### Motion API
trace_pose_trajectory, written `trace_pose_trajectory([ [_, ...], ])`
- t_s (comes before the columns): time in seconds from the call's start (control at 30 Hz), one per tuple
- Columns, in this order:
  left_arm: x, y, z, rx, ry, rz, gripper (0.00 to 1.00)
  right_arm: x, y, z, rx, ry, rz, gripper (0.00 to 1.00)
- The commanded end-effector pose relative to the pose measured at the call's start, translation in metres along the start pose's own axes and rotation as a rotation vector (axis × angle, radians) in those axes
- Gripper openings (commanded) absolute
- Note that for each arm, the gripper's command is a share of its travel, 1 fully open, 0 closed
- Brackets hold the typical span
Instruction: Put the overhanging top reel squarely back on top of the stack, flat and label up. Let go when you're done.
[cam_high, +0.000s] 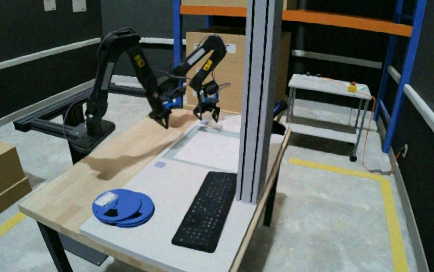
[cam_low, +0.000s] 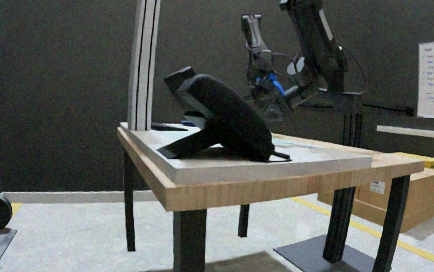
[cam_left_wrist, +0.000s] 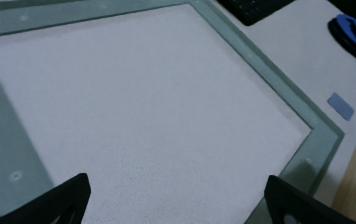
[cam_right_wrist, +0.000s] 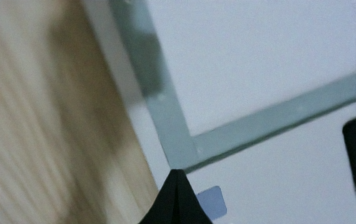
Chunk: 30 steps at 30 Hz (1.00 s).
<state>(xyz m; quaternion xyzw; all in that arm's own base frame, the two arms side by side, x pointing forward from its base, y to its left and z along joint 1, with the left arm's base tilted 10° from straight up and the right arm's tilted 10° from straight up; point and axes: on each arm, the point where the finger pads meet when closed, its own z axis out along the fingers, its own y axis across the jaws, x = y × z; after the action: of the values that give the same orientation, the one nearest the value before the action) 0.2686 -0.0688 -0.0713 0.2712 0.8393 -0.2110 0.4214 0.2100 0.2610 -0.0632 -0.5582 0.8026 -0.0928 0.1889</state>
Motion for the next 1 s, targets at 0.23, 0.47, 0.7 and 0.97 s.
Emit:
trace_pose_trajectory([
  [0.23,-0.022,-0.052,0.025,0.088,0.000,0.056,1.00,0.049,-0.067,0.012,-0.073,0.095,0.270,0.00],
  [0.47,-0.039,-0.141,0.064,0.299,0.066,0.205,1.00,0.130,-0.135,0.021,-0.123,0.180,0.653,0.00],
  [0.7,-0.061,-0.210,0.091,0.469,0.071,0.361,1.00,0.199,-0.168,0.016,-0.149,0.208,0.945,0.00],
  [0.97,-0.089,-0.309,0.132,0.713,0.079,0.554,1.00,0.307,-0.183,-0.007,-0.162,0.194,1.411,0.00],
])
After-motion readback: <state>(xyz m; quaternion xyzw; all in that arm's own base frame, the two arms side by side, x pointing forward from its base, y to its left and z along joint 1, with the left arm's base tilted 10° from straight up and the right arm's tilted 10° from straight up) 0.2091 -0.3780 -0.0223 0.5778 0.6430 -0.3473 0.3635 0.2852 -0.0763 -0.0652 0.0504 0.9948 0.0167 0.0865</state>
